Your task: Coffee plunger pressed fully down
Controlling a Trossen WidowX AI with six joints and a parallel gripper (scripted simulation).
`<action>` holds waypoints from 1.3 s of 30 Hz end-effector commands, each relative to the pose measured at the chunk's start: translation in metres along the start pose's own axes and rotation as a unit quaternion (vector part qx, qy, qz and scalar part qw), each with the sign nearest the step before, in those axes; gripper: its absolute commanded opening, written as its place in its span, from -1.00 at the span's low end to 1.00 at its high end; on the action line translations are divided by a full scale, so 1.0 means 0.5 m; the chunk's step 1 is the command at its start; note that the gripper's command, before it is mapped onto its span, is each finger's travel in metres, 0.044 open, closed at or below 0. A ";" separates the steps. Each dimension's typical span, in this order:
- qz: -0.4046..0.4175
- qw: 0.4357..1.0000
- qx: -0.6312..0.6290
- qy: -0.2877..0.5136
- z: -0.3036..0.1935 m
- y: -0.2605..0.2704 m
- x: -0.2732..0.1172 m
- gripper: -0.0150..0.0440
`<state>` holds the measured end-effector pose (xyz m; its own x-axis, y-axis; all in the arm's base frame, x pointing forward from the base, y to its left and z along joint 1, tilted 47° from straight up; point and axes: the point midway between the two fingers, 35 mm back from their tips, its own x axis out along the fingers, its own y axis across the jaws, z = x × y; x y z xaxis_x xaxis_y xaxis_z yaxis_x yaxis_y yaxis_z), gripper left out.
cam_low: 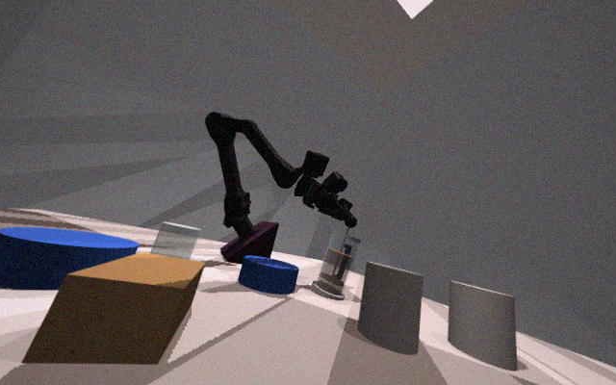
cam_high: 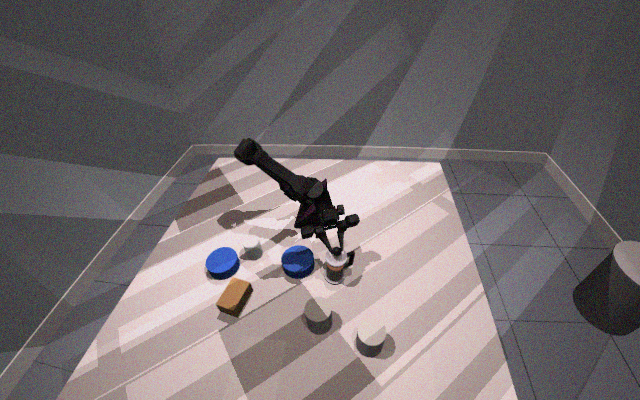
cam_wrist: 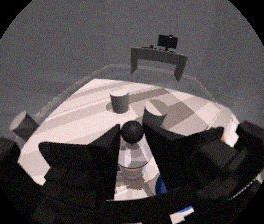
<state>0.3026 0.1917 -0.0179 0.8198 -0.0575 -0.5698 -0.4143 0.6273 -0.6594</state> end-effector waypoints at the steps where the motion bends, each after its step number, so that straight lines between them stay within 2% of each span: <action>1: -0.004 1.000 -0.008 0.015 -0.017 0.000 0.009 -0.10; 39: -0.004 1.000 -0.007 0.015 -0.013 0.002 0.012 -0.10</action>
<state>0.3043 0.1919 -0.0205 0.8176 -0.0668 -0.5719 -0.4136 0.6228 -0.6641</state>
